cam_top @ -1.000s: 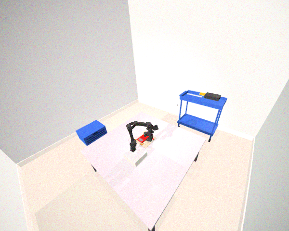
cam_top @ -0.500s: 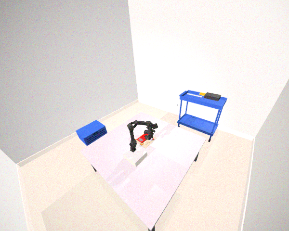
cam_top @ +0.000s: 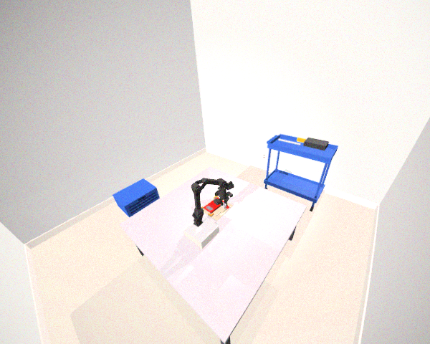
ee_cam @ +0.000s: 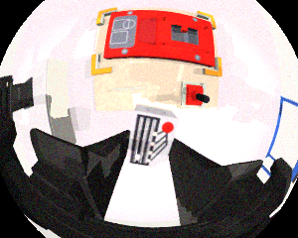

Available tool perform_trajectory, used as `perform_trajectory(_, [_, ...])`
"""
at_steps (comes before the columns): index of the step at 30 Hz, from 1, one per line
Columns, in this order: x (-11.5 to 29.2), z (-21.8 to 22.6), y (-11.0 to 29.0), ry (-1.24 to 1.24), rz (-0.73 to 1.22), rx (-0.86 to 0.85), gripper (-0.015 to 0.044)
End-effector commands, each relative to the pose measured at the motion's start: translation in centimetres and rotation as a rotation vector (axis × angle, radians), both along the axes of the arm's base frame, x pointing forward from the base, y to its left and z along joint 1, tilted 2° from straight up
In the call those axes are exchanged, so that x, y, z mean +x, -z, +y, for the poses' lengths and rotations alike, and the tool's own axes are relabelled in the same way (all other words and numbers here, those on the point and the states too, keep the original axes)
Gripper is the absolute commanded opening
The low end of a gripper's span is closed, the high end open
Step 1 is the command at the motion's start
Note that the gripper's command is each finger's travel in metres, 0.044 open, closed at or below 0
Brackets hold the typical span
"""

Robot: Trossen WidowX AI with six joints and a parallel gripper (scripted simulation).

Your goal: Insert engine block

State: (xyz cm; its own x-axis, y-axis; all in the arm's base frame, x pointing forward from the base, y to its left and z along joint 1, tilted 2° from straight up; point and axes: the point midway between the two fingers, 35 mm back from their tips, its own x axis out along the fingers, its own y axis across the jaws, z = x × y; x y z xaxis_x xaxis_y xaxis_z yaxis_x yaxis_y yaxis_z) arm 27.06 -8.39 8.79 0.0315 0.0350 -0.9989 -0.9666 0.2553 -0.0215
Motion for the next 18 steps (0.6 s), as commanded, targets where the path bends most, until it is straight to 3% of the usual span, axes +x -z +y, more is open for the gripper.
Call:
perform_trajectory(1, [1.1, 0.8, 0.3, 0.117, 0.0, 0.002, 0.0])
perform_trajectory(18, [3.8, 4.7, 1.7, 0.556, 0.013, 0.015, 0.0])
